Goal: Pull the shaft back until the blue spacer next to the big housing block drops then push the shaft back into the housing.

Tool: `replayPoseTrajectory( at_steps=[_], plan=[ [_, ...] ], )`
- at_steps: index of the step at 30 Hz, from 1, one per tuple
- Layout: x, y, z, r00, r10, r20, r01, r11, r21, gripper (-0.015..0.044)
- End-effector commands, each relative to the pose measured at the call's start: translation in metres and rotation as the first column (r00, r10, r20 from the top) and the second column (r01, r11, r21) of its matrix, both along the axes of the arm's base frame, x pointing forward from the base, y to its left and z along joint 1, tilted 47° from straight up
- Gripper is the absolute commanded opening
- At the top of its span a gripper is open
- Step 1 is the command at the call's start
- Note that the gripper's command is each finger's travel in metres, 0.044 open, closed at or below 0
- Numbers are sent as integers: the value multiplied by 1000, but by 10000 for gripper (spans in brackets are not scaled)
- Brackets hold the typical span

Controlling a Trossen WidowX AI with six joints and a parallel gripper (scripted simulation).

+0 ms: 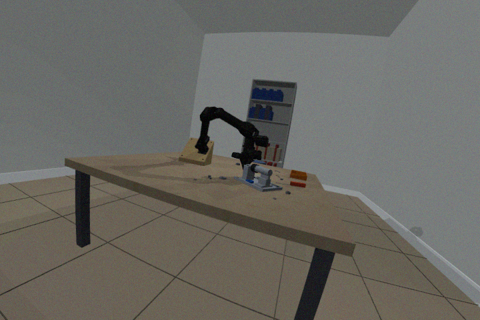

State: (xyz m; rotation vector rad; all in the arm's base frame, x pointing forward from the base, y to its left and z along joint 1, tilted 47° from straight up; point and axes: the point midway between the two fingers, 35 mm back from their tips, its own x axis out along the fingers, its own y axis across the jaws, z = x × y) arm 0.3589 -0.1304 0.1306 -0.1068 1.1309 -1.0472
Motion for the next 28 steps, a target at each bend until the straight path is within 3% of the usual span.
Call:
replayPoseTrajectory(
  at_steps=[1, 15, 28],
  plan=[
    [3, -1, 3, 1000, 2, 7, -2, 1000, -7, 0],
    [4, -2, 3, 1000, 2, 7, -2, 1000, -7, 0],
    [1, 1, 2, 1000, 0, -2, 0, 1000, 1, 341]
  ],
)
